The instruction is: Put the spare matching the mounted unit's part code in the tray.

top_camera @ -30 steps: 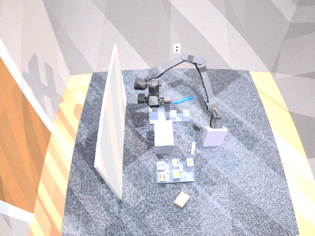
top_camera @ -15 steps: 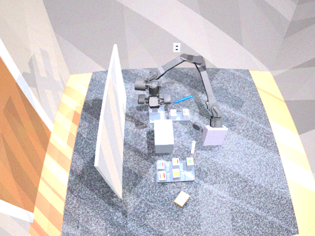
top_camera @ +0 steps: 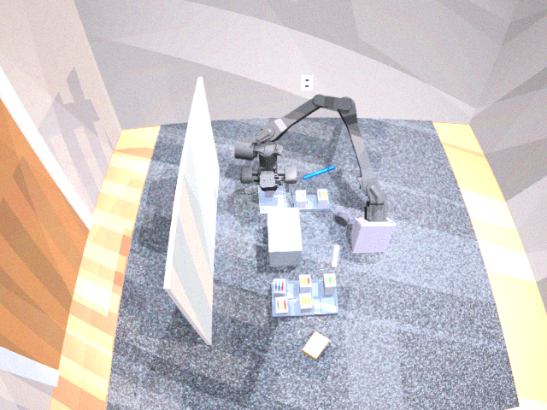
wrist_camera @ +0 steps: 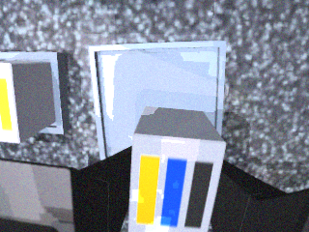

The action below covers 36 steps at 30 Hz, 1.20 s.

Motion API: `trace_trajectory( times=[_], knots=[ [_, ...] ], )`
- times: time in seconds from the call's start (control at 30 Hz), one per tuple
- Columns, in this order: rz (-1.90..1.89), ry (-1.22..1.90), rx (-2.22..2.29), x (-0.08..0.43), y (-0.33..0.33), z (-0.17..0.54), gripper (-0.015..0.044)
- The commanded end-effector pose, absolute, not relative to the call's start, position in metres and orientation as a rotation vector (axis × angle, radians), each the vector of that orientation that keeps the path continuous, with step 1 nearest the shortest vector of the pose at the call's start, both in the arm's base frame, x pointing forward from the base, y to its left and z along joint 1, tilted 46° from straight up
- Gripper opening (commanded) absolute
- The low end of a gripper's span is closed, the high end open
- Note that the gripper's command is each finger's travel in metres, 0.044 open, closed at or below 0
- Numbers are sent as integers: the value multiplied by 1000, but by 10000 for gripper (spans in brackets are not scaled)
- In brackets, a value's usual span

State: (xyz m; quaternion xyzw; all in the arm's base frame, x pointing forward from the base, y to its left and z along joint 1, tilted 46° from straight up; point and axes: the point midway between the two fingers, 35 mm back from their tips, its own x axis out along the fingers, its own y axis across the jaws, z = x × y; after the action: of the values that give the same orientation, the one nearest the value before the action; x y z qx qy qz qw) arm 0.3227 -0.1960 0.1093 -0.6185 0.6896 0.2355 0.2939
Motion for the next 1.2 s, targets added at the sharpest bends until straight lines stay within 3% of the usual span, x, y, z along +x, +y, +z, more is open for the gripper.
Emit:
trace_trajectory(
  times=[0.0,1.13,1.17],
  knots=[
    [639,1836,-1650,321,-199,104,0],
    [633,1843,-1656,313,-220,86,0],
    [621,1845,-1653,314,-220,89,26]
  ],
)
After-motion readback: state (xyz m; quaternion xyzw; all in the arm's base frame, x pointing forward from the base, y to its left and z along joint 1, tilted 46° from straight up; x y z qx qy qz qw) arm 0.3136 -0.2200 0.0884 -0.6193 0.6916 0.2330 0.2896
